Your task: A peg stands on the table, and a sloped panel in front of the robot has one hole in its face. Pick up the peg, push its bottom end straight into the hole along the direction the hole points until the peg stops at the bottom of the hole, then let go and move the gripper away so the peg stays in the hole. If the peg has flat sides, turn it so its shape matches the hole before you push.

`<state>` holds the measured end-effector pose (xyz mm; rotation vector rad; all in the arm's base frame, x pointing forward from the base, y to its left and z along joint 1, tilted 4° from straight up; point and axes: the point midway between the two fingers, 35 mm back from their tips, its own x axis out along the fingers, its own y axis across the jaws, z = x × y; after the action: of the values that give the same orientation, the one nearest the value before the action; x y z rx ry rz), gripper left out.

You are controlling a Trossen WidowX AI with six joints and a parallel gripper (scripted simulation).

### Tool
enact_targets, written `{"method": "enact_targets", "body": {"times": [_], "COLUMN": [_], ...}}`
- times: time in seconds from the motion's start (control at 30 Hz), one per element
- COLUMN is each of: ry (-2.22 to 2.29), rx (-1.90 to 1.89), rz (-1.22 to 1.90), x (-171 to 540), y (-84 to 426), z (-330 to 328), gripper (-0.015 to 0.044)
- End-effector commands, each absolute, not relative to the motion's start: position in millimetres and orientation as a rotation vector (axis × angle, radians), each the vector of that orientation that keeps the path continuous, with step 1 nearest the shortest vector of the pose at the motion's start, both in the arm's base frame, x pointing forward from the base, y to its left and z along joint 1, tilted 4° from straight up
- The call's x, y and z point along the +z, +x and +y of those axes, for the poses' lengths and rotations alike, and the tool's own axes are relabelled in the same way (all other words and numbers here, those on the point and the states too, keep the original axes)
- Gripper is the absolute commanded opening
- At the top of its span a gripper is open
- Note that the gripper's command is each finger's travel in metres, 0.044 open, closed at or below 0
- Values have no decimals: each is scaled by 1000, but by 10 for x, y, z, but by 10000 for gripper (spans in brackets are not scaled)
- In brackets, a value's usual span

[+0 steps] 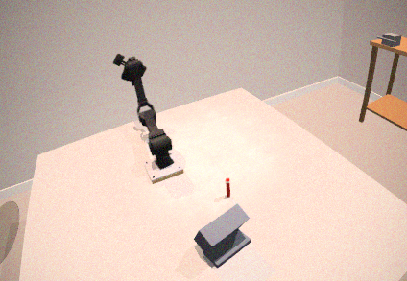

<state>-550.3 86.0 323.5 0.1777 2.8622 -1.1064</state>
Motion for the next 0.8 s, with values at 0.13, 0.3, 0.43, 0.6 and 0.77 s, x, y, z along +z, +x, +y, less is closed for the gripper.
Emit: {"method": "enact_targets", "body": {"times": [0.13, 0.3, 0.43, 0.6, 0.77], "ry": [108, 18, -31, -80, -200], "rx": [-1025, -898, -809, -690, -710], "rz": [3004, 3205, 3355, 3540, 3645], "x": [3649, 4226, 4662, 5174, 5544], "y": [-5396, -5178, -4947, -4599, -4232], "z": [775, 650, 578, 487, 354], "gripper": [440, 440, 440, 440, 440]}}
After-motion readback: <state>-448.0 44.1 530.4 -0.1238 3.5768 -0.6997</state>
